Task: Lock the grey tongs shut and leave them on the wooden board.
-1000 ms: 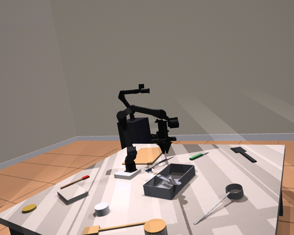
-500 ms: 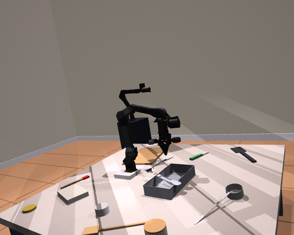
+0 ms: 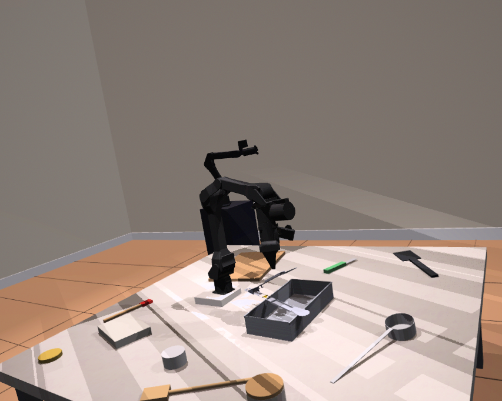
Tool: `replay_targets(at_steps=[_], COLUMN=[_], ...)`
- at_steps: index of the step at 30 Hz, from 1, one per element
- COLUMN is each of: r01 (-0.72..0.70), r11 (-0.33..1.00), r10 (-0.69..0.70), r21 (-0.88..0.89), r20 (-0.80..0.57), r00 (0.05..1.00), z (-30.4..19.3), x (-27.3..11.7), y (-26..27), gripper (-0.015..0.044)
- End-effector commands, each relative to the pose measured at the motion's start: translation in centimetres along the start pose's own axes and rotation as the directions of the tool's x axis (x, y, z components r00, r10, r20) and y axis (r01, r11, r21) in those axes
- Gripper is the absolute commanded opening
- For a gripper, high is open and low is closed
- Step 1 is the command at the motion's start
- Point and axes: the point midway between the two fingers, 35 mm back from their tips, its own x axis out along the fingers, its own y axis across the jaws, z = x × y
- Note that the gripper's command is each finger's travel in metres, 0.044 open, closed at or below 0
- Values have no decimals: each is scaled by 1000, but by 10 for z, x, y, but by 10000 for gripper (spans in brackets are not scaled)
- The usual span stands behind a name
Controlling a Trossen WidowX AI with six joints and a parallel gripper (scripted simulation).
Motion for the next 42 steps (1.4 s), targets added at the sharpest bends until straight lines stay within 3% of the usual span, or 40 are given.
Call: replay_targets(at_steps=[1,10,42], r01=[-30,-64,-64], r11=[795,577,576], r10=[36,123,122], r21=[606,815,815], r20=[3,-9,-8], r00=[999,992,992], z=[-32,-57,-56], x=[0,16,48], y=[-42,-55,-52], gripper=[-150,-150,-150])
